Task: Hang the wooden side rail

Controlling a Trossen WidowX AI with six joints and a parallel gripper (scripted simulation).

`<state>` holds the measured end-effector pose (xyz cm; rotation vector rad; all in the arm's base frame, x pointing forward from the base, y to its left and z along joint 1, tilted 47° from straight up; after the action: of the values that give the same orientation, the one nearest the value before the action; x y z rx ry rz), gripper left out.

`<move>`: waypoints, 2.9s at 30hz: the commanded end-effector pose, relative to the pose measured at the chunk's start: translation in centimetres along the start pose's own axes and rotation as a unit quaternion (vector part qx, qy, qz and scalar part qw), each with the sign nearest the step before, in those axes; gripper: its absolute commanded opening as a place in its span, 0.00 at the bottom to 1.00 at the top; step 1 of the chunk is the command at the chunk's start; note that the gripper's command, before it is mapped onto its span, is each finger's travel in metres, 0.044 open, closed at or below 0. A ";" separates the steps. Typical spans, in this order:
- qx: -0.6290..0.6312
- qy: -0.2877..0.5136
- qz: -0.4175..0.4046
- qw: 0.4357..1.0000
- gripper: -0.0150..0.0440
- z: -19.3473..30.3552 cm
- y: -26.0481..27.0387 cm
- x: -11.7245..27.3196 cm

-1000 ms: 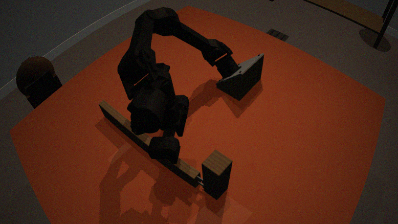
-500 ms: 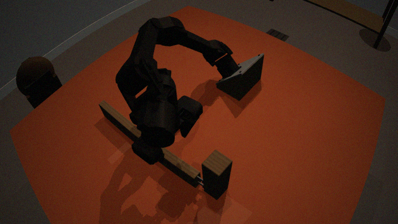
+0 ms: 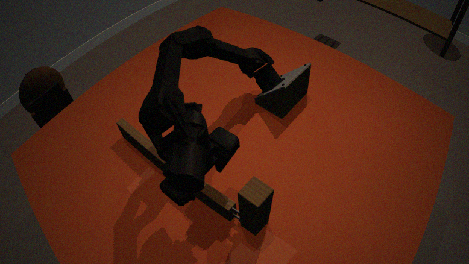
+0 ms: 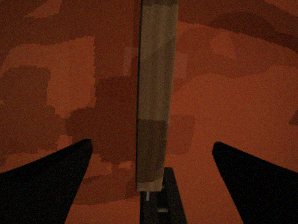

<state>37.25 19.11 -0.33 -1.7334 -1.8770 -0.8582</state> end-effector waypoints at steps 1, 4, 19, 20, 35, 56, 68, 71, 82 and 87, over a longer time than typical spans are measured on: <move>0.000 -0.002 0.000 1.000 1.00 -0.2 0.1 -0.7; 0.000 -0.002 0.000 1.000 1.00 -0.1 0.1 -1.0; 0.000 -0.002 0.000 1.000 1.00 -0.1 0.2 -3.5; 0.000 -0.002 0.000 1.000 1.00 -0.1 0.2 -3.6; 0.000 -0.003 0.000 1.000 1.00 -0.2 0.2 -6.1; 0.000 -0.003 -0.001 1.000 0.51 -0.2 0.1 -7.5; 0.000 -0.003 -0.001 1.000 0.25 -0.2 0.1 -7.5; 0.000 -0.003 -0.001 1.000 0.25 -0.2 0.1 -7.5; -0.004 -0.003 -0.001 1.000 0.25 -0.3 -0.3 -7.5; -0.021 -0.003 -0.001 1.000 0.25 -0.3 -0.6 -7.5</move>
<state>37.75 13.58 -5.36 -1.7470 -1.8800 -0.8767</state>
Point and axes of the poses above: the point midway between the two fingers, 35 mm back from their tips, its own x axis back along the fingers, its own y axis across the jaws, z = x × y, the point moved 2 cm from there along x, back along the fingers, and after that the axes turned 13 degrees about -x, right-handed, at the moved point
